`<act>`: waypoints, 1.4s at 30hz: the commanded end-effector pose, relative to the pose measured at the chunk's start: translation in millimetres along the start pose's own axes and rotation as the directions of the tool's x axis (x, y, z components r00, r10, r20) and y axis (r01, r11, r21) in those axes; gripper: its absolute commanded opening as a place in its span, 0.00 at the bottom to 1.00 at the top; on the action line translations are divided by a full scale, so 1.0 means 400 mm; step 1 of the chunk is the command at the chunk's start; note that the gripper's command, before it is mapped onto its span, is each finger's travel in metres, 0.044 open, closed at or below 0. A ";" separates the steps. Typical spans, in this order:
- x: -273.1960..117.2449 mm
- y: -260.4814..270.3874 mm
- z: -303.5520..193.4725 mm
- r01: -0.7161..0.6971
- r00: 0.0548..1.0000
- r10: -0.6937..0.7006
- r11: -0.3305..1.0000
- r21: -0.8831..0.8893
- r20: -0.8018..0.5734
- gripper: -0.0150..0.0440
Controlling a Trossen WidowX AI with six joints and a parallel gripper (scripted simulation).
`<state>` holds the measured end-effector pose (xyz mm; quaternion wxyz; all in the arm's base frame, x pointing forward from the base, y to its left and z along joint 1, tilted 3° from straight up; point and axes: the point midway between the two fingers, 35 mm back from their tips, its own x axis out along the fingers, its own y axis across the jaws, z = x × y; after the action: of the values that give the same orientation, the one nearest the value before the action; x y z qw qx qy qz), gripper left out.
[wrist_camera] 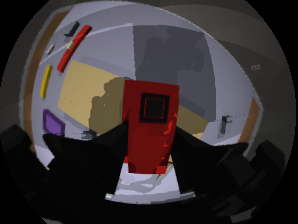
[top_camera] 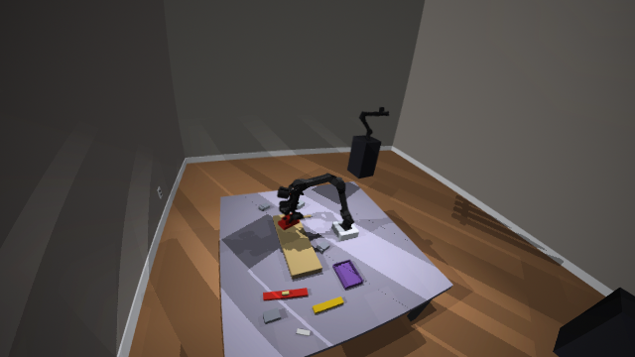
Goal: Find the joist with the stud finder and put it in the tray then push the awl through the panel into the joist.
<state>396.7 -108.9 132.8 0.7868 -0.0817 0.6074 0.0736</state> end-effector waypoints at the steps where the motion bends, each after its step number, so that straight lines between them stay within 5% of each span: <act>1: -0.006 0.060 0.027 -0.013 1.000 0.014 0.998 -0.055 0.019 0.25; 21: 0.023 0.416 0.079 -0.113 0.992 0.123 0.920 -0.375 0.005 0.25; 42: 0.019 0.774 -0.001 -0.200 0.974 0.221 0.721 -0.664 -0.054 0.25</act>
<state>341.1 178.3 109.6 0.7036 -0.2781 0.5465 0.3590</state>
